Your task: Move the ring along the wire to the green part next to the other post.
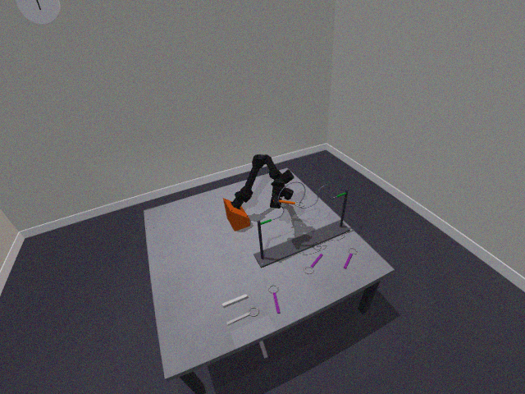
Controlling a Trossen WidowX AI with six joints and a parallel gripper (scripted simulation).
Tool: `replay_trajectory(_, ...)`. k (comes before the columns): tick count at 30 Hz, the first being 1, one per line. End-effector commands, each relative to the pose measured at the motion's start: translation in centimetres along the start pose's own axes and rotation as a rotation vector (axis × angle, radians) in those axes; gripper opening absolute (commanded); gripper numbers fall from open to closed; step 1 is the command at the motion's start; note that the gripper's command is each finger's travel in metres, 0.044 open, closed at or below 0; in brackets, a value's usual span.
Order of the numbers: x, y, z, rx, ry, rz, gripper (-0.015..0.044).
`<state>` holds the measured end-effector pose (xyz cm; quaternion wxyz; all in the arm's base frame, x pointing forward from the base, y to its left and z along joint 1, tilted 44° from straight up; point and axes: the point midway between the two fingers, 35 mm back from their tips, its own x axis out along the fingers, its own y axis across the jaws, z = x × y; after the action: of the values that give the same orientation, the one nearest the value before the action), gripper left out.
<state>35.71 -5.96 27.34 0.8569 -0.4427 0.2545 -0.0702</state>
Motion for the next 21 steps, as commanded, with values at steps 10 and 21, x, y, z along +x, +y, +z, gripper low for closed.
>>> replay_trajectory(10,-0.8,-3.5,0.5,-0.178,0.019,-0.111,-0.0150)
replay_trajectory(21,-1.5,-5.8,1.2,-0.295,0.034,-0.176,-0.0150)
